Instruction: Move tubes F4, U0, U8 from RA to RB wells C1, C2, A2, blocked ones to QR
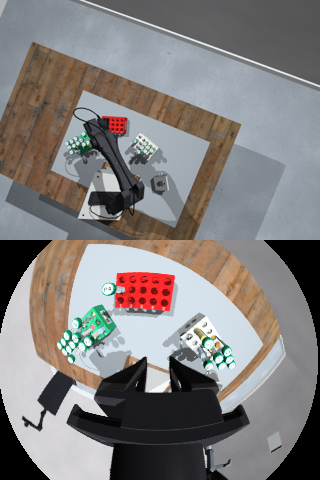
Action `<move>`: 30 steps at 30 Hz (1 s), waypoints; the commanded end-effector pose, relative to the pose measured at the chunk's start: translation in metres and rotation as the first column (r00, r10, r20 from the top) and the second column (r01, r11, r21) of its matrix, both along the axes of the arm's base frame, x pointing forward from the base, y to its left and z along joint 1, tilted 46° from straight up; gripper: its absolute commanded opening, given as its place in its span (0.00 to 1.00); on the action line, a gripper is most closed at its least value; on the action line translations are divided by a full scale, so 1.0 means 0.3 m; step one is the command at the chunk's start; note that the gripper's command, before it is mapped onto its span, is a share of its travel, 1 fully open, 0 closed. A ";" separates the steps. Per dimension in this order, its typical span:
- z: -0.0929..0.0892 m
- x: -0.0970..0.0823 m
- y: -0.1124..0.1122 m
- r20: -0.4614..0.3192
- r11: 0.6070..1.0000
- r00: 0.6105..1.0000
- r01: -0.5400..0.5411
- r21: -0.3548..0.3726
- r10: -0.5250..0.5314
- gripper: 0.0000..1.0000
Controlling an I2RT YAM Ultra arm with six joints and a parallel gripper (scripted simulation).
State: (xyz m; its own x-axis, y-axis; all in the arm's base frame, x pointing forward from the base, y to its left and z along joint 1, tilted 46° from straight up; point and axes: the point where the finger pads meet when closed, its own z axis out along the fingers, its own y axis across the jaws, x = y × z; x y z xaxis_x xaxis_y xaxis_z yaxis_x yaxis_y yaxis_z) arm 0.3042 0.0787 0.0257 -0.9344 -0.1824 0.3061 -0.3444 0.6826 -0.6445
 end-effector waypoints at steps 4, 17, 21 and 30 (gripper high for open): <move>0.118 0.015 -0.088 -0.015 0.999 0.999 -0.039 -0.022 0.039 0.30; 0.271 0.094 -0.199 0.024 0.999 0.999 -0.038 -0.006 0.038 0.30; 0.308 0.115 -0.235 0.031 0.999 0.999 -0.038 -0.005 0.038 0.30; 0.269 0.084 -0.203 -0.007 0.999 0.999 -0.052 -0.010 0.052 0.30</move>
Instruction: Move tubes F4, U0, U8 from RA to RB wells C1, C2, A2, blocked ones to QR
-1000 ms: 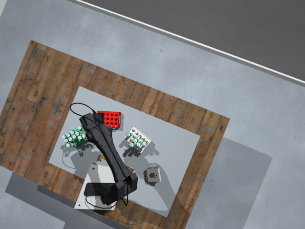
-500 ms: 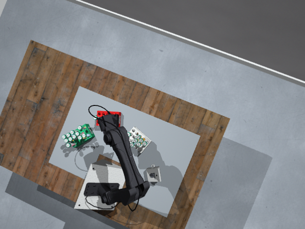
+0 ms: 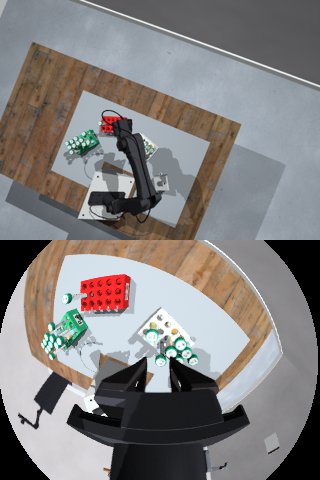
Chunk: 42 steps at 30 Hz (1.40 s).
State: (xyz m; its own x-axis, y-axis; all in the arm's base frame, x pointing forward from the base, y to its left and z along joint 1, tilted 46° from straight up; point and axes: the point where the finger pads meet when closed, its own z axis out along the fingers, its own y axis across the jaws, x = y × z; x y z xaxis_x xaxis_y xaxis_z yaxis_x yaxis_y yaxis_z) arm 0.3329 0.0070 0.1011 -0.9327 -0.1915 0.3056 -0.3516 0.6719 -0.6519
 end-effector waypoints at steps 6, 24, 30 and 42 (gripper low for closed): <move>-0.015 -0.021 0.049 -0.018 1.000 0.999 -0.028 -0.001 0.028 0.30; -0.072 -0.012 -0.021 0.006 0.999 0.999 -0.040 -0.004 0.040 0.30; -0.099 -0.010 -0.063 0.006 1.000 1.000 -0.025 -0.004 0.025 0.30; -0.138 -0.011 -0.103 0.006 1.000 1.000 -0.025 -0.005 0.025 0.30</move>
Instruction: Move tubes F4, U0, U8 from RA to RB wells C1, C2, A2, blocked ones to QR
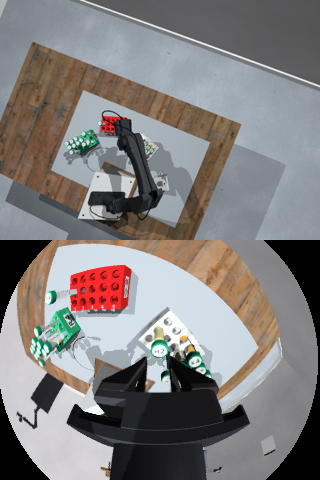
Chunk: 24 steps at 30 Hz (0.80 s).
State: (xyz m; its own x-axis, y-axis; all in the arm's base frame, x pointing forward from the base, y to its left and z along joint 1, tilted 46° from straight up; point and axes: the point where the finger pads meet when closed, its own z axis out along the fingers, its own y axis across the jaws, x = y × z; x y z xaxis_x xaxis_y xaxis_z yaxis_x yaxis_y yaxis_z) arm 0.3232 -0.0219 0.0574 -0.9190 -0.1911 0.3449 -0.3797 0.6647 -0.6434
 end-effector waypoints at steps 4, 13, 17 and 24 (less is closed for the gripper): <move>0.019 0.045 0.020 0.069 0.999 0.997 -0.043 0.011 0.042 0.30; 0.004 0.020 0.007 0.047 0.999 0.998 -0.042 0.005 0.042 0.30; 0.002 0.017 -0.008 0.047 0.999 0.998 -0.033 0.005 0.033 0.30; -0.001 0.016 -0.008 0.047 0.999 0.998 -0.039 0.004 0.039 0.30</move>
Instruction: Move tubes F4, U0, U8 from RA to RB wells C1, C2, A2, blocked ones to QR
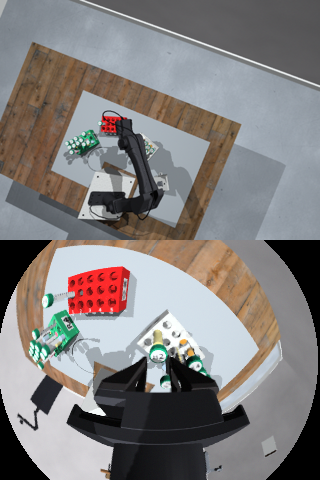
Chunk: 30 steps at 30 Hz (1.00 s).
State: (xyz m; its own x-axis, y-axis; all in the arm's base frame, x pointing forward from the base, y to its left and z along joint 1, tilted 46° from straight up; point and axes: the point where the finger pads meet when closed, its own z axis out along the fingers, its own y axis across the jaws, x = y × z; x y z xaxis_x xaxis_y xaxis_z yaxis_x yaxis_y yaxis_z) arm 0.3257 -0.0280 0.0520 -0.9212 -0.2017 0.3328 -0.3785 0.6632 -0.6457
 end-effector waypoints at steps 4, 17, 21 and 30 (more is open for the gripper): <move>0.015 0.005 0.002 0.034 1.000 0.999 -0.023 0.001 0.023 0.30; 0.005 0.002 -0.011 0.034 1.000 0.999 -0.022 0.001 0.022 0.30; 0.013 0.023 0.000 0.054 1.000 0.998 -0.029 0.006 0.029 0.30; -0.007 0.001 -0.016 0.034 1.000 0.999 -0.028 0.001 0.028 0.30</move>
State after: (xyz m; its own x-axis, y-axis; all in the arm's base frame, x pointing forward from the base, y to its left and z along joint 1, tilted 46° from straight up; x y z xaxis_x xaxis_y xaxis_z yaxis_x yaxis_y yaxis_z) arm 0.3224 -0.0367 0.0453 -0.9206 -0.2016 0.3344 -0.3796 0.6627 -0.6455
